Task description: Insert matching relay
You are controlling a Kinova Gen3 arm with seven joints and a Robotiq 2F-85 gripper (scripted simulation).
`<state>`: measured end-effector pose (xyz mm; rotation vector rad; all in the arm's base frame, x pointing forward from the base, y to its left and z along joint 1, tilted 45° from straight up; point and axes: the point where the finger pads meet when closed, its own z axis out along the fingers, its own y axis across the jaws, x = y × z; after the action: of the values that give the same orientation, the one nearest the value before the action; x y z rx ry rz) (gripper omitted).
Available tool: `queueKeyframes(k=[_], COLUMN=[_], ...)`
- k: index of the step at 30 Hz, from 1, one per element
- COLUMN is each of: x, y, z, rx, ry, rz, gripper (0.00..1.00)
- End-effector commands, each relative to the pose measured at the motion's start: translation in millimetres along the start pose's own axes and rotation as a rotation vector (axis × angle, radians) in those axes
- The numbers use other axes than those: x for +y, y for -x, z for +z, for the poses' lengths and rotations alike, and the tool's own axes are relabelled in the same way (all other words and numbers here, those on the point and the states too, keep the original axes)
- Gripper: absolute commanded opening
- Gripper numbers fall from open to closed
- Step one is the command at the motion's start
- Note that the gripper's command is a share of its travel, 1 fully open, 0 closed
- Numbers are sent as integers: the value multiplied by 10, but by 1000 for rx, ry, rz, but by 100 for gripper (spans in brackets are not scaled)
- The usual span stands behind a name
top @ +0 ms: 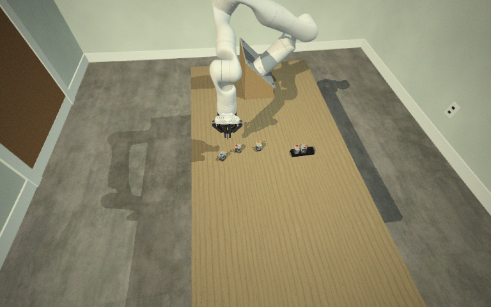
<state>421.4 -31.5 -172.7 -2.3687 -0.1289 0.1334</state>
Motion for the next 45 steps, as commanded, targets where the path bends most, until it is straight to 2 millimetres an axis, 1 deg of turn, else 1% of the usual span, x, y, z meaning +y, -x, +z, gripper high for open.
queueKeyframes(k=[1,6,16,45], x=[124,209,276,282], y=[85,147,200,214], z=[37,72,101,110], rx=[-7,-12,-16,-18], ry=[-6,-10,-14,-15], rz=[-23,-45,-74,-82], gripper=[0,0,0,0])
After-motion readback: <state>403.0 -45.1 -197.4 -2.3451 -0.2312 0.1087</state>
